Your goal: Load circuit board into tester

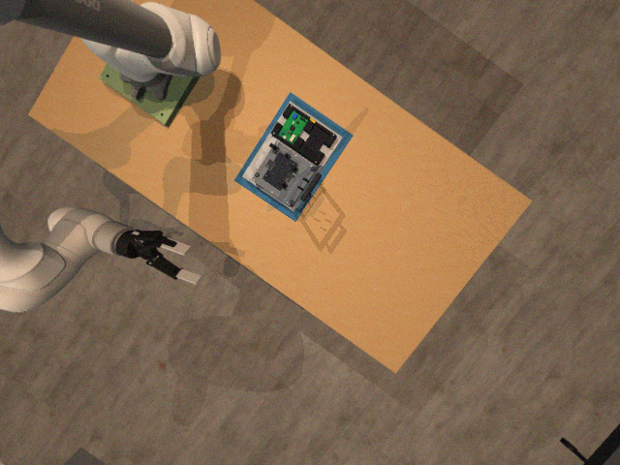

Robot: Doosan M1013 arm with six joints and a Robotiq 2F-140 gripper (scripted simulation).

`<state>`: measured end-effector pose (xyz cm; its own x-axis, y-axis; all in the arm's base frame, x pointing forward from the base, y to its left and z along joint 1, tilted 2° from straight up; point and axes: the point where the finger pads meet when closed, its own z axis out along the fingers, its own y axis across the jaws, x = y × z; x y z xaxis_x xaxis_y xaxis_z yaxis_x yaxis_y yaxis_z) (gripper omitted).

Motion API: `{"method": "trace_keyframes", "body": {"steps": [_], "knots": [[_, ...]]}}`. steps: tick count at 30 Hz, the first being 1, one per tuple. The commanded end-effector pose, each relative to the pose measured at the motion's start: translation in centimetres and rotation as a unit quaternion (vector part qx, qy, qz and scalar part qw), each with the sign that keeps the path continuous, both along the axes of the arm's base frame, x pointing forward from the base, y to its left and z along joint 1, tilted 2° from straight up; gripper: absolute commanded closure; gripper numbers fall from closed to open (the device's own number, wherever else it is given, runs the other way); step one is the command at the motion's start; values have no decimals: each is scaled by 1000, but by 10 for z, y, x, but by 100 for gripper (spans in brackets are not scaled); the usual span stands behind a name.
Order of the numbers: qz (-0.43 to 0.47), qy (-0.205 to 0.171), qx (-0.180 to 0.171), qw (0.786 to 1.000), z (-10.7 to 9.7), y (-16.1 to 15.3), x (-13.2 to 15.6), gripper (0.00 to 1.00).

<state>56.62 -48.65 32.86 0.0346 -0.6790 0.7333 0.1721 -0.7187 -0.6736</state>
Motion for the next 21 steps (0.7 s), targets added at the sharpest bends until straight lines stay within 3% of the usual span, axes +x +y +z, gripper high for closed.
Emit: {"method": "trace_keyframes", "body": {"steps": [1, 8, 17, 19, 21], "knots": [[0, 0, 0, 1000, 0, 0, 0, 0], [18, 9, -22, 1000, 0, 13, 0, 0], [139, 73, -171, 973, -4, 104, 2, 0], [139, 73, -171, 973, -4, 104, 2, 0], [184, 96, -225, 952, -6, 138, 2, 0]]}}
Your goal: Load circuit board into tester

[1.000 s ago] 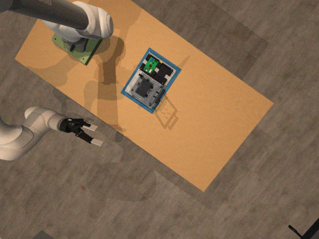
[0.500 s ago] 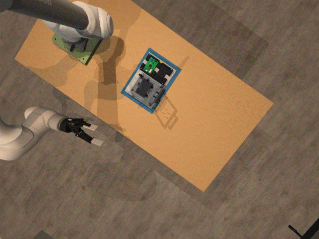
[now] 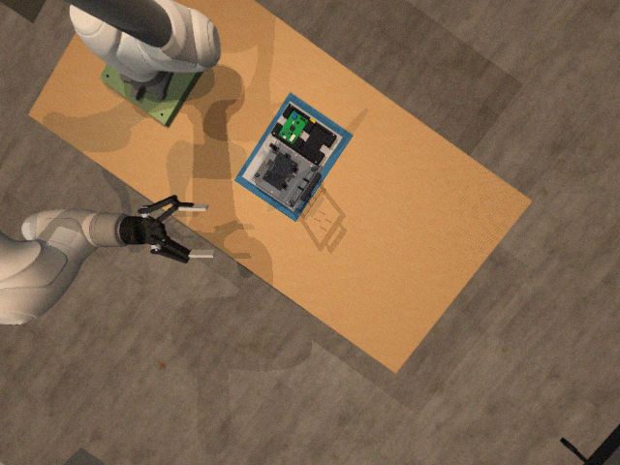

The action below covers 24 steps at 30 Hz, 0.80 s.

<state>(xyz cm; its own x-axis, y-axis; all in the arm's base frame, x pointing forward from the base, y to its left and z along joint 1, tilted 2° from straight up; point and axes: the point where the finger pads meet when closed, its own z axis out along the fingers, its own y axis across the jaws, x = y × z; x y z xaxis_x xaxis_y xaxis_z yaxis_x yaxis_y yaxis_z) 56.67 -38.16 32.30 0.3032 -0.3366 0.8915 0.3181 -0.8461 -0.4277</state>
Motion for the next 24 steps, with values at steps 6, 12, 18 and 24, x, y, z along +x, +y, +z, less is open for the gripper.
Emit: {"method": "trace_keyframes", "body": {"steps": [6, 12, 18, 24], "knots": [[118, 64, -145, 980, -3, 90, 3, 0], [196, 105, -242, 944, -5, 150, 4, 0], [255, 136, -315, 904, -7, 197, 5, 0], [316, 168, -392, 848, -9, 249, 6, 0]]}}
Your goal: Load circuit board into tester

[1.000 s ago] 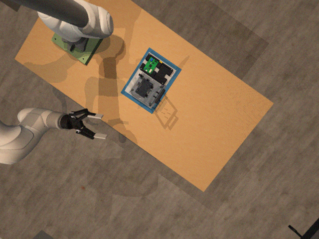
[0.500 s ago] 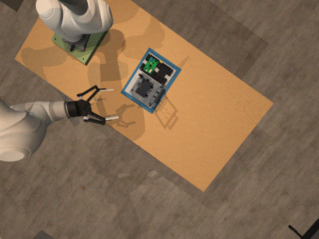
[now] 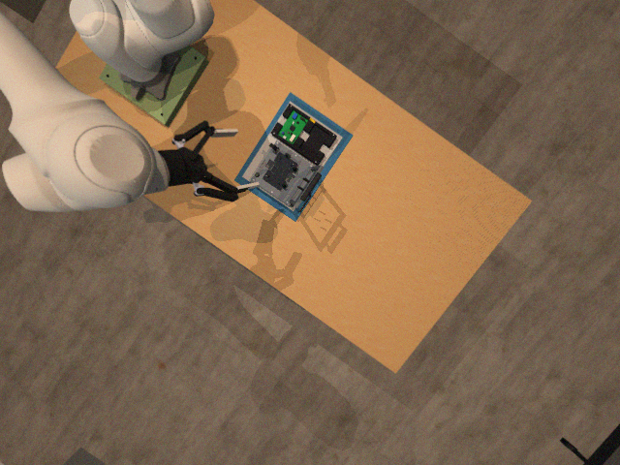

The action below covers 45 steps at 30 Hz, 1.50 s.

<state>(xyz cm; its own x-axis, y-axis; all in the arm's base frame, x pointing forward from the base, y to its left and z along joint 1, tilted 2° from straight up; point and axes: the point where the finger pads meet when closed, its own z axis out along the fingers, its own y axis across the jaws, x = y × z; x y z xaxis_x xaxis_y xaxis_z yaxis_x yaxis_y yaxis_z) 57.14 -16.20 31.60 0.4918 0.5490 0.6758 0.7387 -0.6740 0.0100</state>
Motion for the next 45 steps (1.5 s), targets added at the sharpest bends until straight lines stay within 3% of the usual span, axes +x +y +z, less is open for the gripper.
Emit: {"method": "trace_keyframes", "body": {"steps": [1, 6, 9, 12, 23, 34, 35, 45], "knots": [[47, 33, -61, 997, -3, 38, 2, 0], [100, 61, -129, 985, -5, 79, 3, 0], [100, 61, -129, 985, -5, 79, 3, 0], [149, 87, -191, 966, -6, 117, 4, 0], [251, 141, -318, 903, -10, 198, 5, 0], [271, 152, -345, 886, -11, 216, 6, 0], [271, 152, -345, 886, -11, 216, 6, 42], [271, 152, -345, 886, -11, 216, 6, 42]]}}
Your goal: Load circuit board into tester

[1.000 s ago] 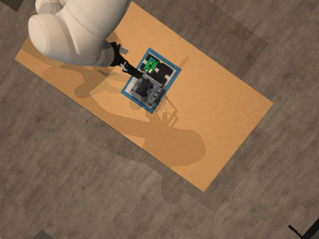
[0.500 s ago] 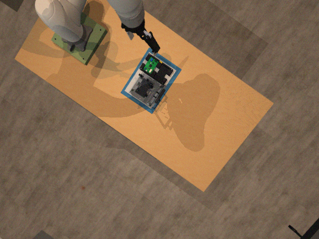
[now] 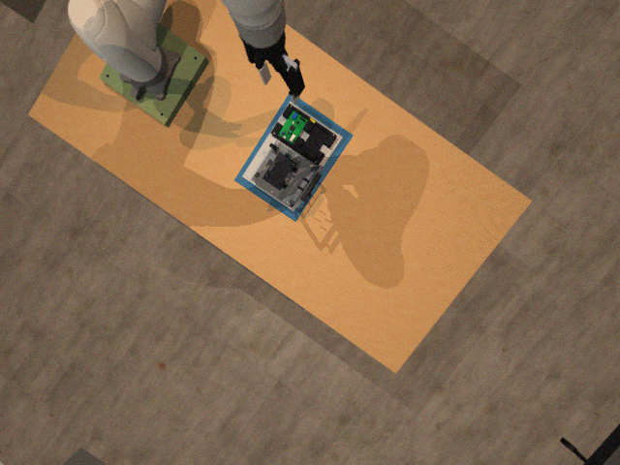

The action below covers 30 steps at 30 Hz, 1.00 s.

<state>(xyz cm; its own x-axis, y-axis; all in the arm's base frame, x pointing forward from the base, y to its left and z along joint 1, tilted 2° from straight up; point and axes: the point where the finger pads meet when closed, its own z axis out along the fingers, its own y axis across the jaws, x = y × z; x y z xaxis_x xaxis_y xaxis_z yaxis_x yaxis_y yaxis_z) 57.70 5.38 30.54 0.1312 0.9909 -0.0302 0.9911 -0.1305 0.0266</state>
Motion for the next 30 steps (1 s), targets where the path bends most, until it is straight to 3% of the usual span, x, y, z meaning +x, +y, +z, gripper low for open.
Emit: {"method": "trace_keyframes", "body": {"steps": [1, 30], "knots": [[0, 0, 0, 1000, 0, 0, 0, 42], [13, 1, 0, 1000, 0, 0, 0, 42]]}}
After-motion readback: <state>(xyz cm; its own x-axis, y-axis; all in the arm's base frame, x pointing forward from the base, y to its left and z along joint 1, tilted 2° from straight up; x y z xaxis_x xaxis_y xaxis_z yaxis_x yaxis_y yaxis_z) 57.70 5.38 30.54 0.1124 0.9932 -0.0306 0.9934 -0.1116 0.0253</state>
